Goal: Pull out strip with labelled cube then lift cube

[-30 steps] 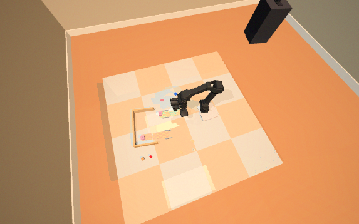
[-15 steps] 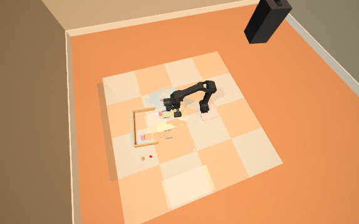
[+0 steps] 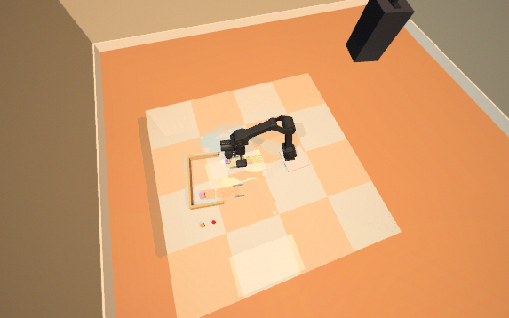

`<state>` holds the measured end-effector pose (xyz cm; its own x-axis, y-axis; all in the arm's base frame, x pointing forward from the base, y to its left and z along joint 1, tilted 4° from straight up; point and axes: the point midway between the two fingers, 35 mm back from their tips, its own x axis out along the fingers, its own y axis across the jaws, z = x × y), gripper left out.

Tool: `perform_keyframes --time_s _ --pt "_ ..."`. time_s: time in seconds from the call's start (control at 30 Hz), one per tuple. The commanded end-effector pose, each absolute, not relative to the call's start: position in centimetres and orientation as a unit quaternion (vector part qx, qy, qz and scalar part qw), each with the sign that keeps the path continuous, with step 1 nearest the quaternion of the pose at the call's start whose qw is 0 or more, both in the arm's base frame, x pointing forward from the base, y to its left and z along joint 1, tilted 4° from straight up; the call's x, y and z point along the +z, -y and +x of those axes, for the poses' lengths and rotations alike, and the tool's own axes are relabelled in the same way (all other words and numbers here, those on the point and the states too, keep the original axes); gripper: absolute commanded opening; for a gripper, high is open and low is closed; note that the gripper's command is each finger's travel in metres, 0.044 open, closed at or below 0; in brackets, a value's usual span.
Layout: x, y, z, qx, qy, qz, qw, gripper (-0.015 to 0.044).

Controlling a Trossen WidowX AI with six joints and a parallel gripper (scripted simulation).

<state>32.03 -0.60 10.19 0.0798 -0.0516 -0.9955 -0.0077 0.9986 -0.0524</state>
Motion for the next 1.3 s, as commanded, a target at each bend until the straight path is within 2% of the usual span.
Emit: perform_keyframes --time_s 0.0,0.63,0.87,1.27 --pt "10.6 0.5 33.5 -0.016 -0.677 -0.019 0.735 0.044" --pt "12.2 0.2 40.5 -0.016 -0.675 -0.018 0.737 0.044" --pt "11.4 0.2 40.6 -0.016 -0.675 -0.018 0.737 0.0256" --pt "9.4 0.3 40.9 -0.016 -0.675 -0.018 0.737 0.025"
